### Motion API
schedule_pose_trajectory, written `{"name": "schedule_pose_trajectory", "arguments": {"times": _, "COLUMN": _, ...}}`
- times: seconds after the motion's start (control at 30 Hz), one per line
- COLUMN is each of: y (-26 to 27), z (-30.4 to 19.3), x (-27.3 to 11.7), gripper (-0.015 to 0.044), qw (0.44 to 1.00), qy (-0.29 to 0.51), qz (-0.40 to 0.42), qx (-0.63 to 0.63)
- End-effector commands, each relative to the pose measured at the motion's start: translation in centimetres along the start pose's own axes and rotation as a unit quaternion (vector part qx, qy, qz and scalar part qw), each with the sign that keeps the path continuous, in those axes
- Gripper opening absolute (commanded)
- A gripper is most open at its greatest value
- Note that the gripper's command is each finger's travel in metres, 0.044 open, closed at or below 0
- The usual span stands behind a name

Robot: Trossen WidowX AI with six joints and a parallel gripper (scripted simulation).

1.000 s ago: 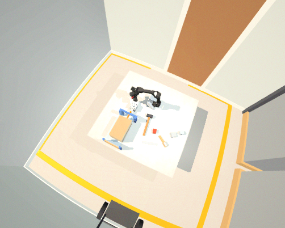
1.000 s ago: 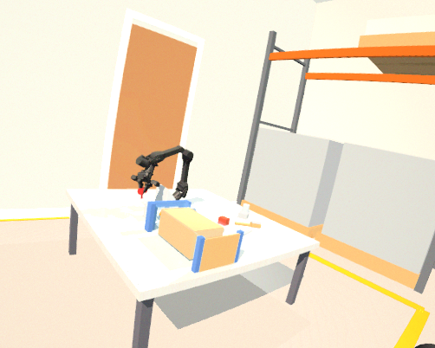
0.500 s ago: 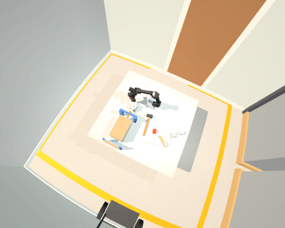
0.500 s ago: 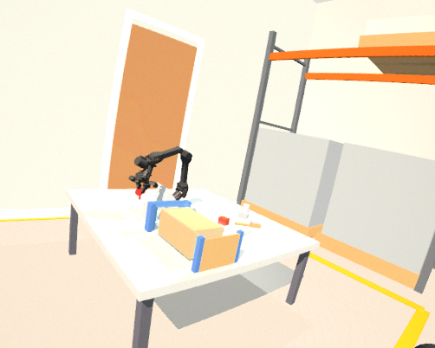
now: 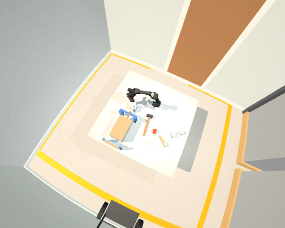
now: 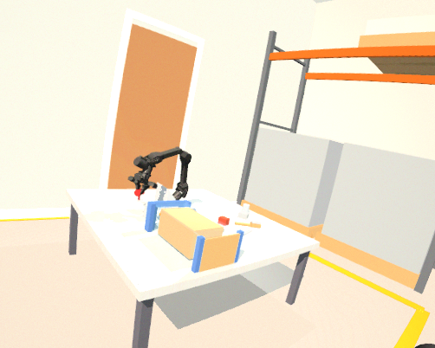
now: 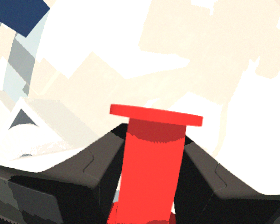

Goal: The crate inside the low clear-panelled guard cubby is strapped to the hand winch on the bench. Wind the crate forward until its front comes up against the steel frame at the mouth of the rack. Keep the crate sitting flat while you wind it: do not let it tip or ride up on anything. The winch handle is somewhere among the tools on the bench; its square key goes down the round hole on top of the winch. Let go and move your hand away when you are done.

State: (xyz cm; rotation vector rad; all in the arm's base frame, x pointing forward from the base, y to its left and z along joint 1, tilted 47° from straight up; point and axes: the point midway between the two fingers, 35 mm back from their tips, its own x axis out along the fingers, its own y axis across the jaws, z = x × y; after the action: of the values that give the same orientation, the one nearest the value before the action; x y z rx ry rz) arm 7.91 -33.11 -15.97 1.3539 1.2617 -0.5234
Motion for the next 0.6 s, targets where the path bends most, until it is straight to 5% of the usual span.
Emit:
{"name": "schedule_pose_trajectory", "arguments": {"times": 0.0, "y": 1.5, "z": 1.8, "x": 0.9, "gripper": 0.0000, "qw": 1.000, "qy": -0.012, "qz": 0.009, "qx": -0.015}}
{"name": "schedule_pose_trajectory", "arguments": {"times": 0.57, "y": 3.5, "z": 3.6, "x": 1.7, "gripper": 0.0000, "qw": 1.000, "qy": -0.012, "qz": 0.009, "qx": -0.015}}
